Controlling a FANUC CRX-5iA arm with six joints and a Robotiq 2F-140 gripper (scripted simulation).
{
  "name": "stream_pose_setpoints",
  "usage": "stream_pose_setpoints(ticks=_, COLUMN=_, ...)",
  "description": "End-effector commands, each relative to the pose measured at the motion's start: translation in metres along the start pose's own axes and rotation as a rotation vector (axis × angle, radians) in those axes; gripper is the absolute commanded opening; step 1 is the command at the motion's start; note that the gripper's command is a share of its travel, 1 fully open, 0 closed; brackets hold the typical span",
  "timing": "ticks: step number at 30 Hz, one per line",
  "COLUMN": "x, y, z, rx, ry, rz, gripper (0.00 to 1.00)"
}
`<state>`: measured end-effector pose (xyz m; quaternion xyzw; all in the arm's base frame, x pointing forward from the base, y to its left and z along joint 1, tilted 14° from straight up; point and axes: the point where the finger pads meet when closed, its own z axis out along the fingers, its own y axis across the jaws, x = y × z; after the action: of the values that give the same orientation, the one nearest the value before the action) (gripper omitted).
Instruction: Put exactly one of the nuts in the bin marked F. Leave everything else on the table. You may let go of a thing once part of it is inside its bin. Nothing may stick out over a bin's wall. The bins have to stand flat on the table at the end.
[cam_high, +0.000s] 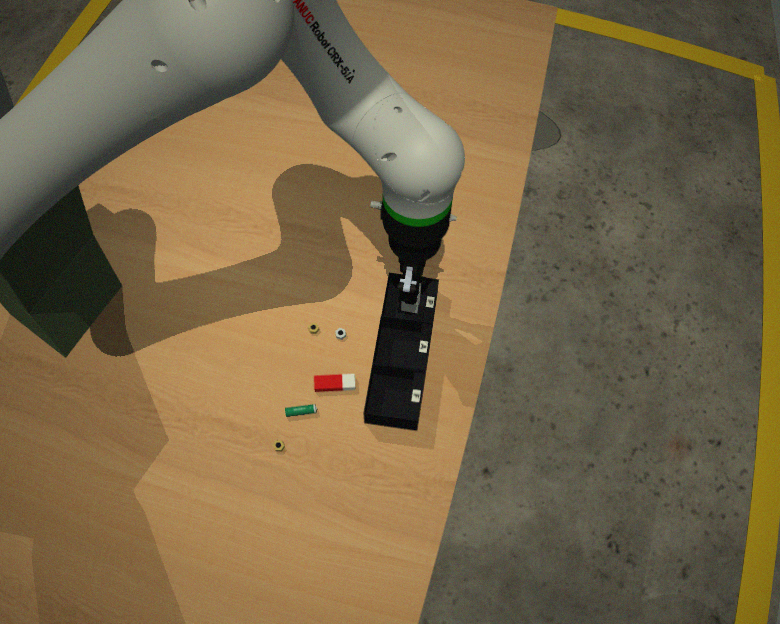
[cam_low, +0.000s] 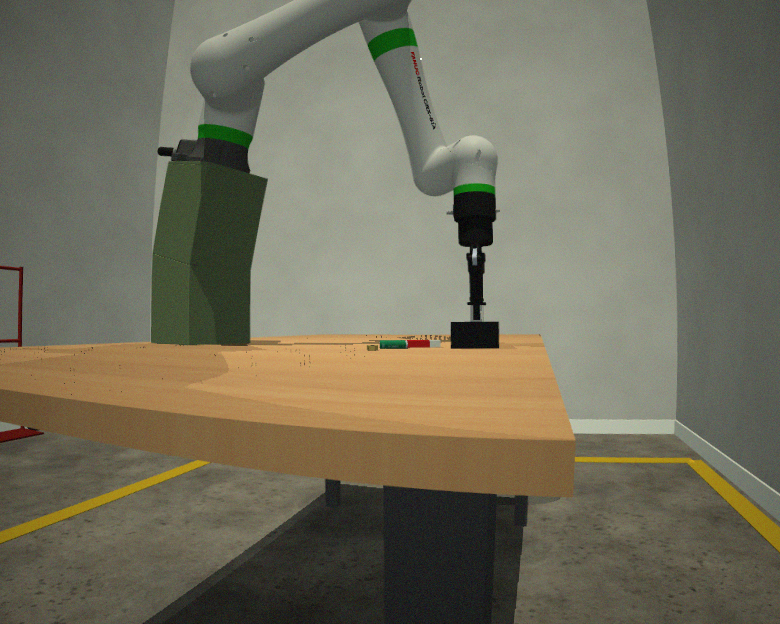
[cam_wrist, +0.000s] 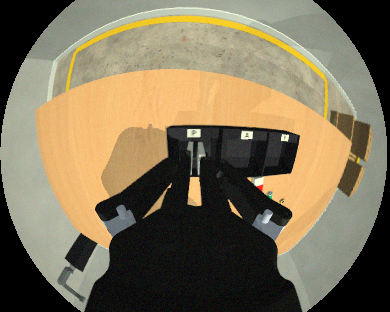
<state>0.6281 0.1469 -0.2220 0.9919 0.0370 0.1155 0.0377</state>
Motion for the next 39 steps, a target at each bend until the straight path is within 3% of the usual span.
stream_pose_setpoints(ticks=1, x=0.0, y=0.0, z=0.0, rx=0.0, ry=0.0, rz=0.0, gripper=0.05)
stream_pose_setpoints(ticks=17, x=0.0, y=0.0, z=0.0, rx=0.0, ry=0.0, rz=0.0, gripper=0.05)
stream_pose_setpoints(ticks=39, x=0.0, y=0.0, z=-0.027, rx=0.0, ry=0.0, rz=0.0, gripper=0.05)
